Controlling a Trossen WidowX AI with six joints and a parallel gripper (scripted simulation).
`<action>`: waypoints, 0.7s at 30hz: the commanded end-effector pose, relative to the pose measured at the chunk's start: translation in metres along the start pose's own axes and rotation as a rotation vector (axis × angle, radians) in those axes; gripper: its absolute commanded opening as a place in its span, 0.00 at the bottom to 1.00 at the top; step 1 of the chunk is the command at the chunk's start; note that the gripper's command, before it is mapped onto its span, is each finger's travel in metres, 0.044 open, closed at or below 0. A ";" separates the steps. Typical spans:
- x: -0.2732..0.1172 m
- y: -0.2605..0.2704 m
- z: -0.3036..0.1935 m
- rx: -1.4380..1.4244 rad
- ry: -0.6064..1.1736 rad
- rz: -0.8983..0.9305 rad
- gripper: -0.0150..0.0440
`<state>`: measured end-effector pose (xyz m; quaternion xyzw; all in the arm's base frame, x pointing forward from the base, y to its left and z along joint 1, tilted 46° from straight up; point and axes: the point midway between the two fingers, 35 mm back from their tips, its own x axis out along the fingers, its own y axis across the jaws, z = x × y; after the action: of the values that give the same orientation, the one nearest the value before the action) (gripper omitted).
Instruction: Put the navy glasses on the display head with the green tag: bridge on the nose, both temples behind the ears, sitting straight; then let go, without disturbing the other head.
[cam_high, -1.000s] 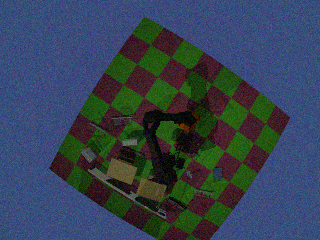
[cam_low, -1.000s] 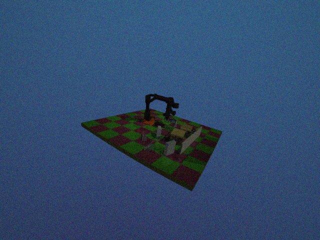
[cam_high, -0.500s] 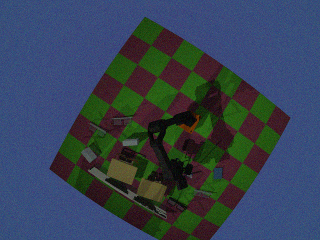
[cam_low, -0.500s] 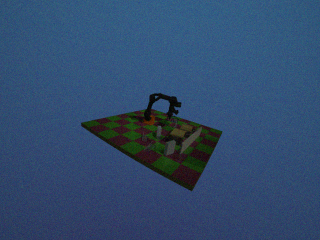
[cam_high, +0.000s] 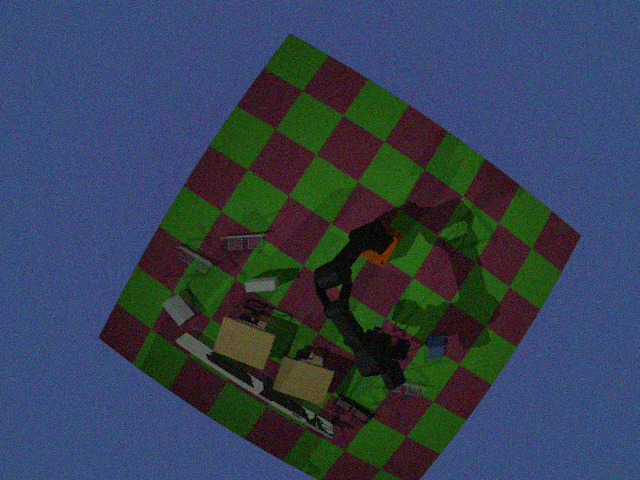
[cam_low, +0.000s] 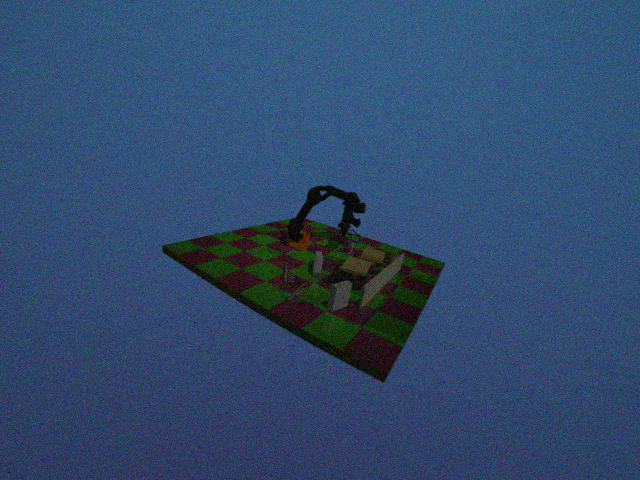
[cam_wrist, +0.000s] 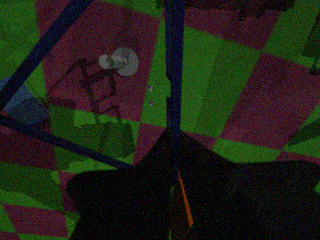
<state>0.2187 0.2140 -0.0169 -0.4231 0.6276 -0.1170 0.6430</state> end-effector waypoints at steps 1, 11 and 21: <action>-0.002 0.006 0.002 0.010 -0.004 0.009 0.25; 0.018 0.006 0.003 0.010 -0.005 0.009 0.25; 0.058 0.006 0.002 0.011 -0.005 0.007 0.25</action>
<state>0.2283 0.1825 -0.0583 -0.4146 0.6299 -0.1192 0.6459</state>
